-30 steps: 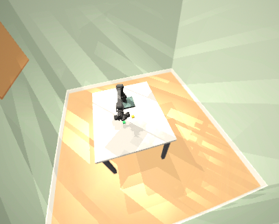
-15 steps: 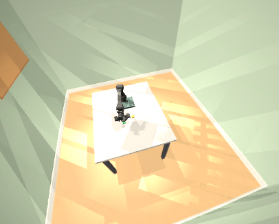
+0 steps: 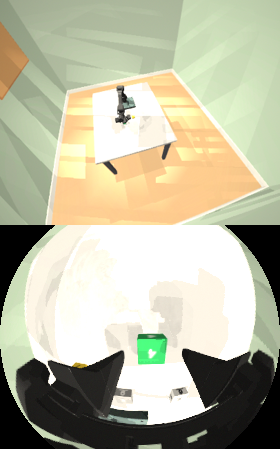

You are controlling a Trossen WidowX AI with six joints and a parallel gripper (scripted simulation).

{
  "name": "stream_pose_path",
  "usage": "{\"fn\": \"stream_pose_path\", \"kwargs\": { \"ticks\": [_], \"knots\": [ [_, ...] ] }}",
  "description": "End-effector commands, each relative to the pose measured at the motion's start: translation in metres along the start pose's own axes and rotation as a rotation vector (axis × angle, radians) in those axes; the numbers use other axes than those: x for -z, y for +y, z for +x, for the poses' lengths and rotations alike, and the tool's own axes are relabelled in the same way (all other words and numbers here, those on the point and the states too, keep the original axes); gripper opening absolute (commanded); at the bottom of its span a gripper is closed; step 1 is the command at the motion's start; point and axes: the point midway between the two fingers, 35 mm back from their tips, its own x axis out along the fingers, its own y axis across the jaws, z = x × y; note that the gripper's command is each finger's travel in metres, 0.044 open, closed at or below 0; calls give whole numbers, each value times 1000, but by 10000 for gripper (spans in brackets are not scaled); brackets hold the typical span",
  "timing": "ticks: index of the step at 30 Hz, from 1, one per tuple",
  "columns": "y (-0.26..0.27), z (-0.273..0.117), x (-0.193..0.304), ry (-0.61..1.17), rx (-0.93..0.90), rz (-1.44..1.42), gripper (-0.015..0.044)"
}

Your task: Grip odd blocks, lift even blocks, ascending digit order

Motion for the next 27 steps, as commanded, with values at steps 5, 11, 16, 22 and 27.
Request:
{"fn": "stream_pose_path", "kwargs": {
  "ticks": [5, 11, 16, 22, 27],
  "knots": [
    [0, 1, 0, 1, -2, 5, 138],
    [0, 1, 0, 1, -2, 5, 120],
    [0, 1, 0, 1, -2, 5, 120],
    [0, 1, 0, 1, -2, 5, 120],
    [0, 1, 0, 1, -2, 5, 120]
  ]
}}
